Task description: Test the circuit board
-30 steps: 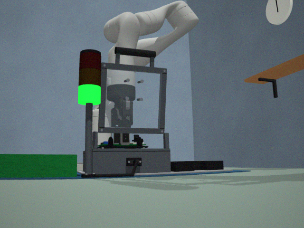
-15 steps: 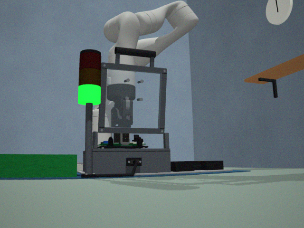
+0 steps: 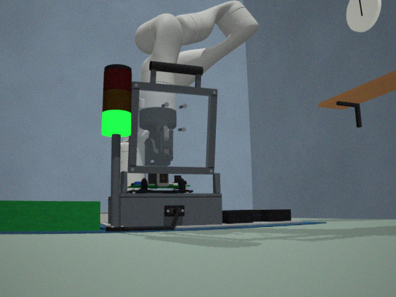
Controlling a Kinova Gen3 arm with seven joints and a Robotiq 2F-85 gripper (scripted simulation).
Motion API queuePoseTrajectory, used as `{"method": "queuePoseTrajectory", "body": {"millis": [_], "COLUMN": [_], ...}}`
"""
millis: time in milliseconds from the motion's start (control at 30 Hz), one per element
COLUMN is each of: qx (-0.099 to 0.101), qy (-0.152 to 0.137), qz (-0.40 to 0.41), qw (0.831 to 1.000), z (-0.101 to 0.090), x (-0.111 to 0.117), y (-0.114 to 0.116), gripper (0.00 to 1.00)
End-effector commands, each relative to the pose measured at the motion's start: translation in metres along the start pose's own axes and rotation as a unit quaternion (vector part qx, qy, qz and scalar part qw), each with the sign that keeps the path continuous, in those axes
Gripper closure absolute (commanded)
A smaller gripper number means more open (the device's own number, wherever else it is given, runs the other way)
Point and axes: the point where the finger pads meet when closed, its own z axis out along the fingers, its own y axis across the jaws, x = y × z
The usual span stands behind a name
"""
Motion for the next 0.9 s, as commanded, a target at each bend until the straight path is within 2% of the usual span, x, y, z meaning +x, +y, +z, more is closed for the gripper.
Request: {"method": "queuePoseTrajectory", "body": {"millis": [0,867], "qx": [0.001,0.001], "qy": [0.000,0.000], "qz": [0.000,0.000], "qw": [1.000,1.000], "z": [-0.0009,-0.0069], "x": [-0.0001,-0.0001], "y": [-0.0004,-0.0004], "gripper": [0.23,0.23]}}
